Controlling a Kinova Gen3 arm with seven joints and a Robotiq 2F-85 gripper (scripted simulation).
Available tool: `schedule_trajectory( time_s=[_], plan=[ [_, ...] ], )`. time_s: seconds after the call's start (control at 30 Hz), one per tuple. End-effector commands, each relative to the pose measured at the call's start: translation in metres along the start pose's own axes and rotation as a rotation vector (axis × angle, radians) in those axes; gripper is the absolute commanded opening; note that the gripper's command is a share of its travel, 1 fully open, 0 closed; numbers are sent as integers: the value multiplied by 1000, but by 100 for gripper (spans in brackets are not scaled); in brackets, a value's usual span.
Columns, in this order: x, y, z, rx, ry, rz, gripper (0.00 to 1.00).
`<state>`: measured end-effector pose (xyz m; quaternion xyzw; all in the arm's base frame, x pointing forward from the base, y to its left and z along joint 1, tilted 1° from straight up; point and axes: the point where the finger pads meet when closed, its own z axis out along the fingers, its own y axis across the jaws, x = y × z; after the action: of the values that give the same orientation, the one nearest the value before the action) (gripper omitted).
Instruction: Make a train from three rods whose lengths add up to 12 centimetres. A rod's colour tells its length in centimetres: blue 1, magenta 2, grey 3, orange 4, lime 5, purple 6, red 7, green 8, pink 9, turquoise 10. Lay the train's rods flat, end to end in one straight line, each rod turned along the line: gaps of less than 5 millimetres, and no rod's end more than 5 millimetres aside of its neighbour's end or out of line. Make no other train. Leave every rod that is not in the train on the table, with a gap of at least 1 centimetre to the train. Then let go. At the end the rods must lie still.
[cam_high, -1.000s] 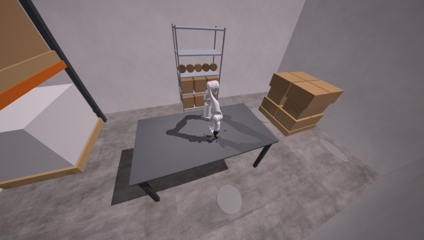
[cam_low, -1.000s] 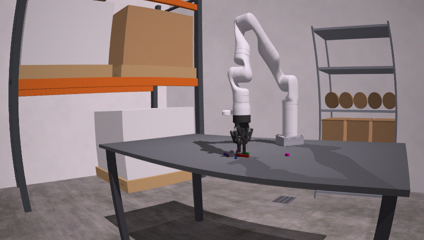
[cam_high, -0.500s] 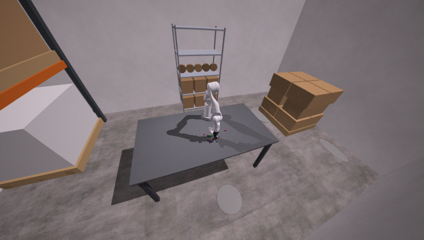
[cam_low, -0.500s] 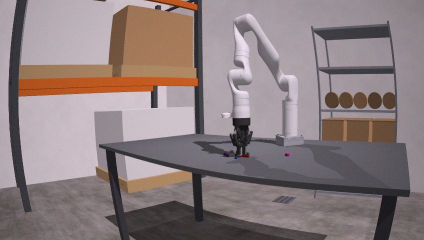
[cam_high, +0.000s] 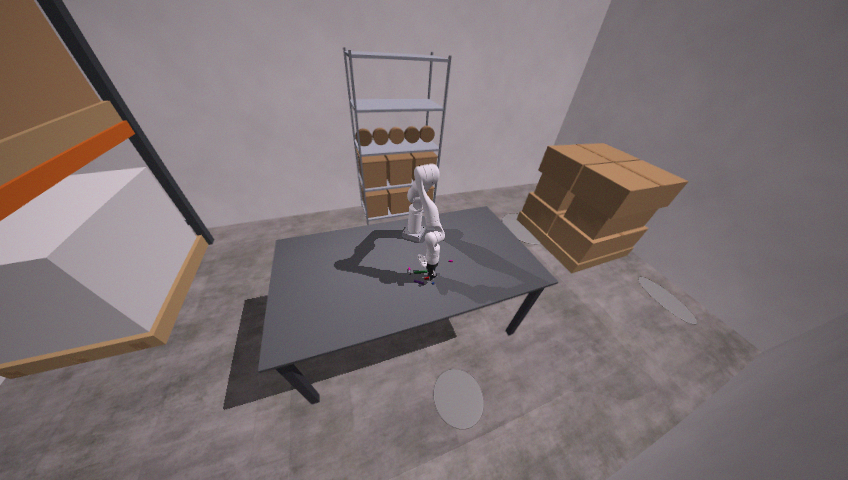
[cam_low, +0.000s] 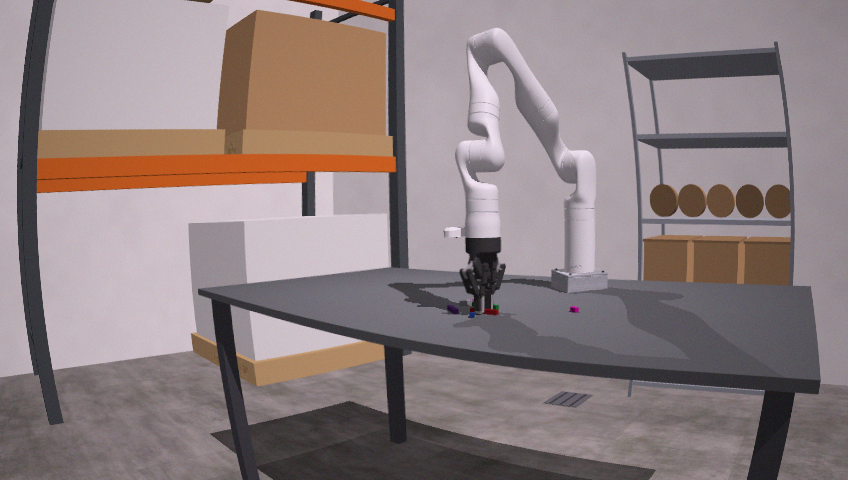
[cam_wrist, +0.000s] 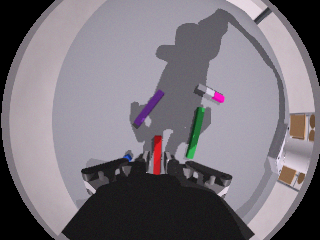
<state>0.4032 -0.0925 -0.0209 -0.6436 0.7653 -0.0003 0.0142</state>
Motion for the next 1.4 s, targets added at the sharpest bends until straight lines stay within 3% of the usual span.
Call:
schedule_trajectory(
  time_s=[0.0,0.93,0.97,1.37],
  plan=[
    [0,-1,1,2,1,-2,24],
    [0,-1,1,2,1,-2,24],
    [0,-1,1,2,1,-2,5],
    [0,-1,1,2,1,-2,5]
  ],
)
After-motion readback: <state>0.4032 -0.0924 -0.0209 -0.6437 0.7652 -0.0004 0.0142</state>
